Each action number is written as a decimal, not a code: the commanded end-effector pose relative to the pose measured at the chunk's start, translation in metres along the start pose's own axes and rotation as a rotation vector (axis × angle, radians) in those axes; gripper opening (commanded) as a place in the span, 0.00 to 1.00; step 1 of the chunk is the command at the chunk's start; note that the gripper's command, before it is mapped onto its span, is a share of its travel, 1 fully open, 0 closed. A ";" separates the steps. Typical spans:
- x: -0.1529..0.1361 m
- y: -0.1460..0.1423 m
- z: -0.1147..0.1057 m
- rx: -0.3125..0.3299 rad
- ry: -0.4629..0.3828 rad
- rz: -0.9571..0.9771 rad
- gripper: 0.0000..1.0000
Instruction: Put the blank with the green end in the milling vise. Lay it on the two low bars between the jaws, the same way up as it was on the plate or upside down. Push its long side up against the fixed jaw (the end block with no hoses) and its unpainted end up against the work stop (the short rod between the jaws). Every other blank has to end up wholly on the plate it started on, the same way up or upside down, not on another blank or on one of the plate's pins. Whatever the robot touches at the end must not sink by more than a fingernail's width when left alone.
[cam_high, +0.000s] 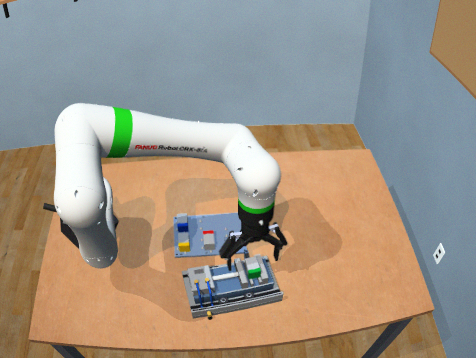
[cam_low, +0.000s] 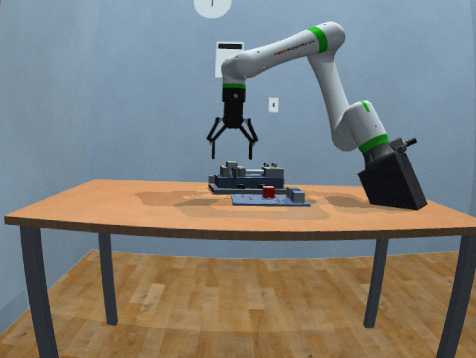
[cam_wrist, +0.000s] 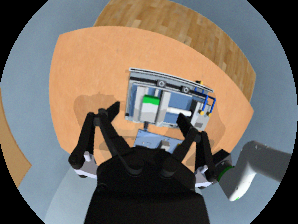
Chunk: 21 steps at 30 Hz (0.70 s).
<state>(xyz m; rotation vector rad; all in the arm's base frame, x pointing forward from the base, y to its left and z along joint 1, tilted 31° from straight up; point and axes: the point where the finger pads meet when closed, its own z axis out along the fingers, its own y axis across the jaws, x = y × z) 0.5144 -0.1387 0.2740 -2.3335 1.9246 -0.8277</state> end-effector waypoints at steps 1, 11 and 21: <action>0.000 -0.001 -0.001 0.002 0.001 0.000 1.00; 0.000 -0.001 -0.003 0.002 0.001 0.000 1.00; 0.000 -0.001 -0.005 0.002 0.001 0.000 1.00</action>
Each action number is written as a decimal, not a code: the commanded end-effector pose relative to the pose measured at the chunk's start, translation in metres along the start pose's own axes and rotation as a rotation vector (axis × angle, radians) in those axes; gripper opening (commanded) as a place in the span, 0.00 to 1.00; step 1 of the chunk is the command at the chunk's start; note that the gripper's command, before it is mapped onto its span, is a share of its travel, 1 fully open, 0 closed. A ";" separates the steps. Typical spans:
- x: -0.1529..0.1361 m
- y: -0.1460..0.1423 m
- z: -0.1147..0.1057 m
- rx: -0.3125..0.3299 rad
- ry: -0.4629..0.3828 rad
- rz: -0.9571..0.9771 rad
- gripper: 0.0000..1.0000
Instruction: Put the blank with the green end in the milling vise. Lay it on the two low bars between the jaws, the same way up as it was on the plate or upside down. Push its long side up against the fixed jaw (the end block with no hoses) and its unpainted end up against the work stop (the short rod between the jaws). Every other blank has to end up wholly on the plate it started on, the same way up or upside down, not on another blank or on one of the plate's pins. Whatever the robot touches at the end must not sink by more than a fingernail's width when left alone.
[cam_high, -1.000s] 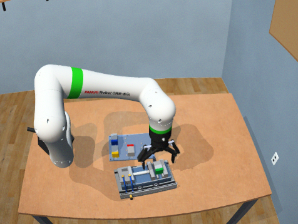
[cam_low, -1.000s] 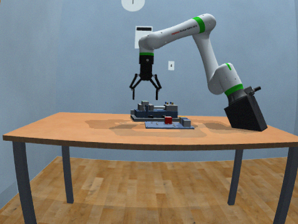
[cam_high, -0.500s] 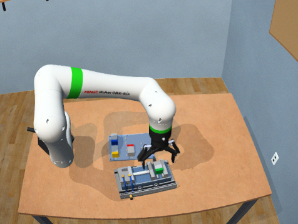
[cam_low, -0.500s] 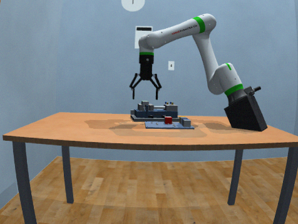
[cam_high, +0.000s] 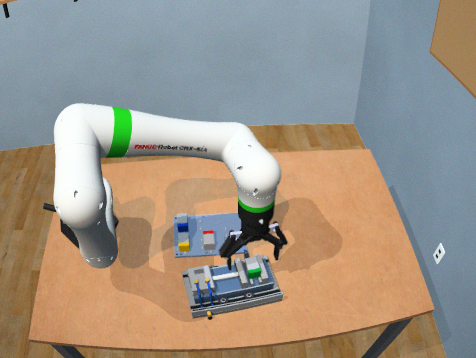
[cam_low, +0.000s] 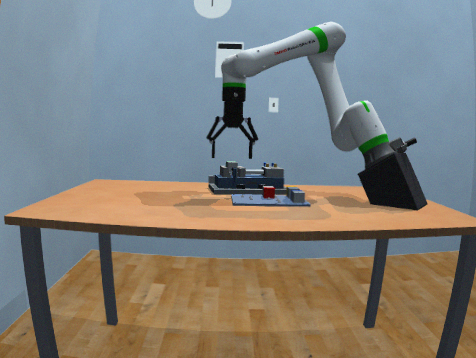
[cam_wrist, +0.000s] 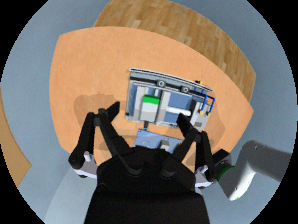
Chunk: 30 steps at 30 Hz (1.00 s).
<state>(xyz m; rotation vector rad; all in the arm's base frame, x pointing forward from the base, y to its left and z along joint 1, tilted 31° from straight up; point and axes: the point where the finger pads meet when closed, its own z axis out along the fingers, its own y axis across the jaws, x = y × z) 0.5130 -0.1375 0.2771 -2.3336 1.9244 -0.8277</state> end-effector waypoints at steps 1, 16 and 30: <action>0.000 -0.001 -0.001 0.002 0.001 0.000 1.00; 0.000 -0.001 -0.004 0.002 0.001 0.000 1.00; 0.000 -0.001 -0.006 0.002 0.001 0.000 1.00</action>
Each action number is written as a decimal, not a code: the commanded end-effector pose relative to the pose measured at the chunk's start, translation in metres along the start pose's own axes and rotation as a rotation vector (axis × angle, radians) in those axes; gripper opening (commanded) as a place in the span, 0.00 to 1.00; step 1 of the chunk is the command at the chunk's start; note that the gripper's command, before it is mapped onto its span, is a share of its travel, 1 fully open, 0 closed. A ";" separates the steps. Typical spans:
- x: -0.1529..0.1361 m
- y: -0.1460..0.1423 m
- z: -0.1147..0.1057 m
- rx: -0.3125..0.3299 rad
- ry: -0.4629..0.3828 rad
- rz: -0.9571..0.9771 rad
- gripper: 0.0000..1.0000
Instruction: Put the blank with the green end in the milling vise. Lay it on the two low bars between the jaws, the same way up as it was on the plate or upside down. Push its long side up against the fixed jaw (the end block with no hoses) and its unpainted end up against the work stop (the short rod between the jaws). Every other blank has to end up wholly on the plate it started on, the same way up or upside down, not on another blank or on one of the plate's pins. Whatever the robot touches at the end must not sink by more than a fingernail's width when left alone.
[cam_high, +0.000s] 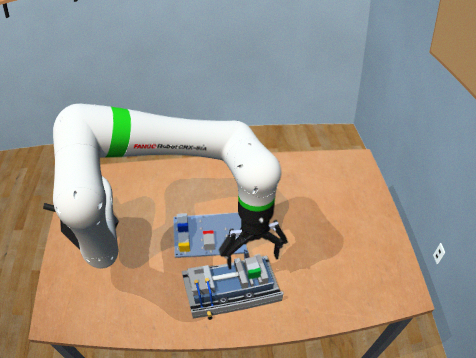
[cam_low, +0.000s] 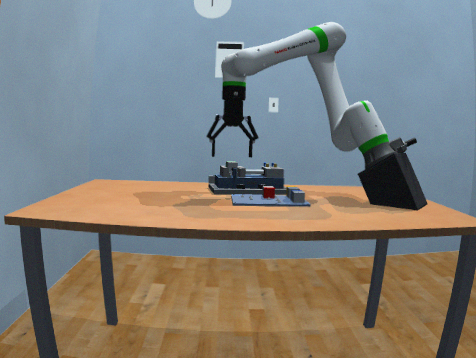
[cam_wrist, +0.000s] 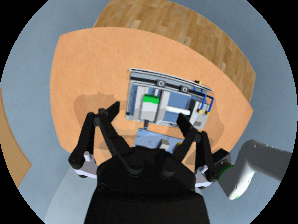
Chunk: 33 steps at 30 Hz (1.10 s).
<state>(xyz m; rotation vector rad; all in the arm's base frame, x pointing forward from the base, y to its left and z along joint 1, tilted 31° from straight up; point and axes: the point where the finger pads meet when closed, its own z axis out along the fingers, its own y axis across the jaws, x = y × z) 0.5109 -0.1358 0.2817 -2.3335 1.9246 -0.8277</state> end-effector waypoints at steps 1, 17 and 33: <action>0.000 -0.001 -0.001 0.002 0.001 0.000 1.00; 0.000 -0.001 -0.004 0.002 0.001 0.000 1.00; 0.000 -0.001 -0.007 0.002 0.001 0.000 1.00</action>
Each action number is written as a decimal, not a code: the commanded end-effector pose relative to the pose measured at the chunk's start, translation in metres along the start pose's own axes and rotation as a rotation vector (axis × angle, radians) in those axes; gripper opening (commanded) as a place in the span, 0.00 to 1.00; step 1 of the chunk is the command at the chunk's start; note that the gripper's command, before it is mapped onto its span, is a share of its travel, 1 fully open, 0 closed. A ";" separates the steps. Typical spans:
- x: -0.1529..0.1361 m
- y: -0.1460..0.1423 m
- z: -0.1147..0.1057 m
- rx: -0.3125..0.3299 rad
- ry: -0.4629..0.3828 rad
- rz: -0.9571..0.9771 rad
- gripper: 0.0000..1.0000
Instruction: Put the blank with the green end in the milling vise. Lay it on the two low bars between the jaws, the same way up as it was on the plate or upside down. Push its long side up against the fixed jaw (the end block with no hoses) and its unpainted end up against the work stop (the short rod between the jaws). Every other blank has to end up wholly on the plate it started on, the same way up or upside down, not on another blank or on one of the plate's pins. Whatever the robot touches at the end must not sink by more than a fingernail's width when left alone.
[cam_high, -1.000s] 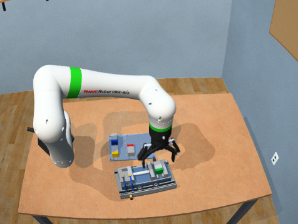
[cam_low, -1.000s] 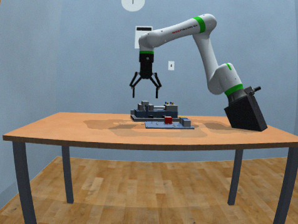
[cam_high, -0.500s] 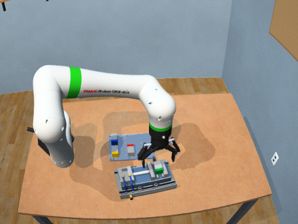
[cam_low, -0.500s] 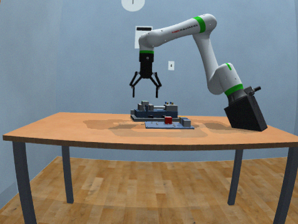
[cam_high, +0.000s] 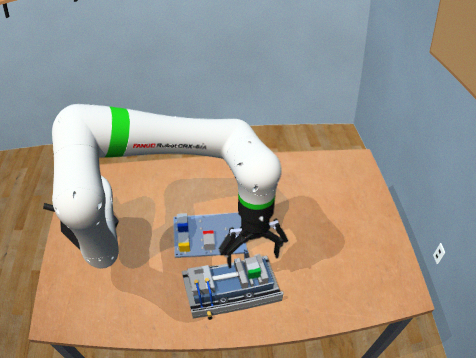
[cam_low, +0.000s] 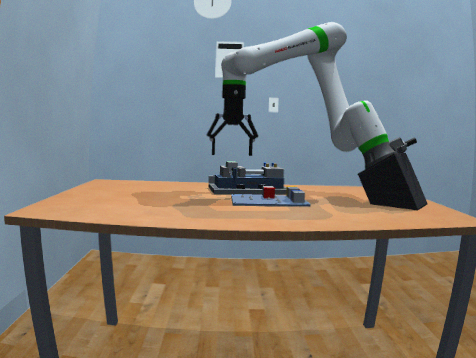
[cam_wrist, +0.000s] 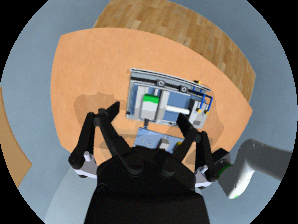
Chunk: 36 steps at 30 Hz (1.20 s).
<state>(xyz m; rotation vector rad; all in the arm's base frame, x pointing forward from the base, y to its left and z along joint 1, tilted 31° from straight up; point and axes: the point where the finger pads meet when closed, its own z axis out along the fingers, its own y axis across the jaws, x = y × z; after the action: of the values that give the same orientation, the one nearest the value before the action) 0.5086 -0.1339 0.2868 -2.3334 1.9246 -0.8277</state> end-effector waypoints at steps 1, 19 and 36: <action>0.000 -0.001 -0.001 0.002 0.001 0.000 1.00; 0.000 0.000 -0.013 0.002 0.001 0.000 1.00; 0.000 0.000 -0.069 0.002 0.000 0.000 1.00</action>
<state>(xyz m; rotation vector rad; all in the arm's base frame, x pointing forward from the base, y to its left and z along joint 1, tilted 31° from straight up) 0.4828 -0.1132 0.3425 -2.3335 1.9241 -0.8276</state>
